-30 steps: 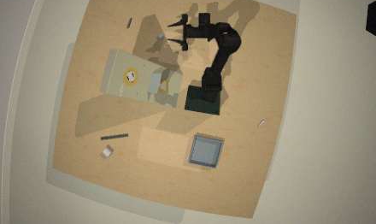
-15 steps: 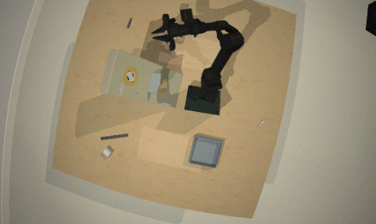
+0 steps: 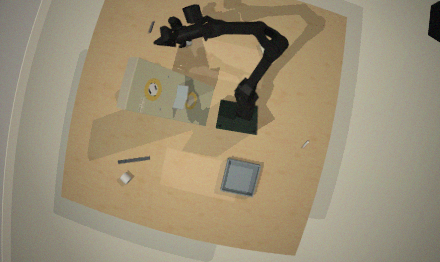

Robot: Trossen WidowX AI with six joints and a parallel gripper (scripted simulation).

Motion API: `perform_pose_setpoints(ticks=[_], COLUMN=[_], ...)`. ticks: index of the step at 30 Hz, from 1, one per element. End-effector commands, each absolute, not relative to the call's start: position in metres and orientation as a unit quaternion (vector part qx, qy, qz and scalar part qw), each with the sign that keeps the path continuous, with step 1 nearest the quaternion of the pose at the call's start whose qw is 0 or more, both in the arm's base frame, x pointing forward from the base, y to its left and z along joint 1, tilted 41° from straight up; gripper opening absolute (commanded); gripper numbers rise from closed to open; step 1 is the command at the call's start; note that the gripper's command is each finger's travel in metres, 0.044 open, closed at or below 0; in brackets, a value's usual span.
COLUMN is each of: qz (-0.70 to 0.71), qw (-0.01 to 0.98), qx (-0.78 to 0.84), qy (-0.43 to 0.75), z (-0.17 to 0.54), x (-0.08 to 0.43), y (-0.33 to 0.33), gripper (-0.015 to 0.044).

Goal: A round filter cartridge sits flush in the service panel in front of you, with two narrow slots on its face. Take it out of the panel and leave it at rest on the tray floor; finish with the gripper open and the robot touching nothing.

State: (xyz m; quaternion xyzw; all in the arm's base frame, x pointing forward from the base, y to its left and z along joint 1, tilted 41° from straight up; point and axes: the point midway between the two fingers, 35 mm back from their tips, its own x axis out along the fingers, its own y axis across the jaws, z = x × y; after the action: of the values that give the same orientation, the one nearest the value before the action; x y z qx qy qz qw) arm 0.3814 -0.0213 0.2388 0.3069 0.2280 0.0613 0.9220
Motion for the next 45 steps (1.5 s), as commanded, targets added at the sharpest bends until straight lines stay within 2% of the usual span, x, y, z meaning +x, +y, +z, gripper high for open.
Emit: perform_pose_setpoints(ticks=[1, 8, 15, 24, 27, 31, 35, 39, 43, 45], qz=[0.074, 0.098, 0.126, 0.177, 0.206, 0.212, 0.219, 0.220, 0.203, 0.198], qw=[0.957, 0.978, 0.965, 0.887, 0.883, 0.784, 0.640, 0.386, 0.103, 0.053], qx=[0.179, -0.023, -0.187, -0.394, -0.382, -0.552, -0.711, -0.879, -0.964, -0.970], qy=[0.216, 0.182, 0.136, 0.163, 0.181, 0.191, 0.191, 0.171, 0.138, 0.131], z=[0.254, 0.289, 0.327, 0.287, 0.272, 0.245, 0.222, 0.202, 0.195, 0.194], x=[0.390, 0.390, 0.365, 0.322, 0.312, 0.297, 0.280, 0.256, 0.235, 0.232], y=[0.010, 0.077, 0.153, 0.207, 0.215, 0.214, 0.211, 0.204, 0.198, 0.197], gripper=[0.0111, 0.0111, 0.0111, 0.0111, 0.0111, 0.0111, 0.0111, 0.0111, 0.0111, 0.0111])
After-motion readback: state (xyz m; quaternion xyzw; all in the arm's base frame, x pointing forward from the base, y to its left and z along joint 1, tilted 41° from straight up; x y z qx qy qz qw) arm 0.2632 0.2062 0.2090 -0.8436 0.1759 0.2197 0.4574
